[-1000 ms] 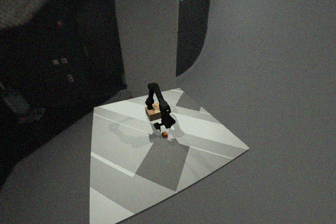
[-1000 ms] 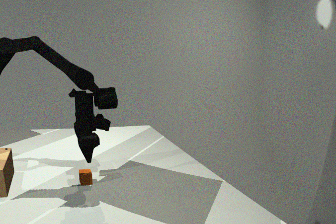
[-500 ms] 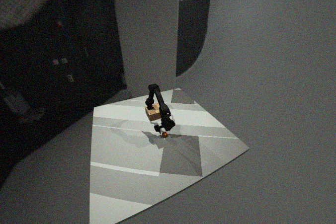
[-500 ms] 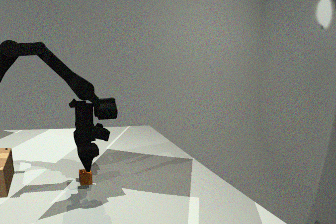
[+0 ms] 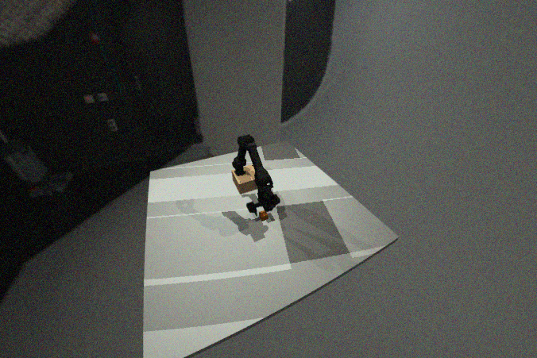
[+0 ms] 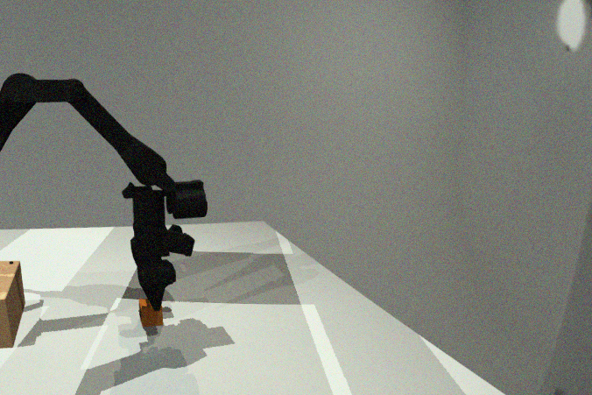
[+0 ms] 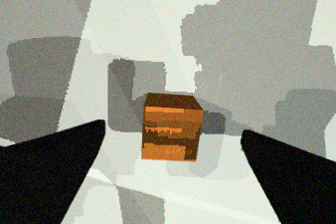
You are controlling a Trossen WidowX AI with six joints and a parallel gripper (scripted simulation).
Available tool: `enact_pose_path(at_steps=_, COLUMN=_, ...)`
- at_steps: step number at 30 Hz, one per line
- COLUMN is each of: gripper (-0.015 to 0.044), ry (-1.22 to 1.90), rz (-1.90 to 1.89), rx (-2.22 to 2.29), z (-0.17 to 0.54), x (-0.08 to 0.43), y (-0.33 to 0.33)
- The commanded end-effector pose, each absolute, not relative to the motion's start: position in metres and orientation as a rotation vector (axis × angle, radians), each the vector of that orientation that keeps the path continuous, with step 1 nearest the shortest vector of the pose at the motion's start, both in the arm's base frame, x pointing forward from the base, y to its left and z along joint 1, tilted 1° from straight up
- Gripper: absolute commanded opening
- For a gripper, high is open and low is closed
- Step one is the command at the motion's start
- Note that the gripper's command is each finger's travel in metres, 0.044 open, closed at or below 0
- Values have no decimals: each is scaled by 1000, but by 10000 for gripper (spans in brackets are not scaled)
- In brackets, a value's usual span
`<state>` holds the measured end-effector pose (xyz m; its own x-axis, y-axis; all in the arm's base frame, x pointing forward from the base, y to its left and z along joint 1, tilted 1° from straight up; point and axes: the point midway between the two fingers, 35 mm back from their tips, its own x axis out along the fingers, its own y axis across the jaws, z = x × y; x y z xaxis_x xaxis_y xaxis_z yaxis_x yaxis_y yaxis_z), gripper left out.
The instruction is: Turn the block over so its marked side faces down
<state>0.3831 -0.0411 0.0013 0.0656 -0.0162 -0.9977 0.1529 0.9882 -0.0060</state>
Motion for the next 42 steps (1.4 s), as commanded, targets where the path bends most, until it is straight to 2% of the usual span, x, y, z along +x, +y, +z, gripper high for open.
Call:
enact_pose_path(at_steps=1, gripper=440, ry=1523, rz=-121, rx=114, z=-13, x=379, y=-40)
enact_pose_path(at_steps=14, gripper=440, ry=1523, rz=-121, rx=114, z=-24, x=379, y=-40)
enact_pose_path(at_steps=24, gripper=177, ry=1523, rz=-121, rx=114, z=-24, x=379, y=-40)
enact_pose_path(at_steps=41, gripper=64, ry=1523, rz=-121, rx=114, z=-24, x=379, y=-40)
enact_pose_path(at_steps=42, gripper=38, ry=1523, rz=-121, rx=114, z=-22, x=379, y=-40)
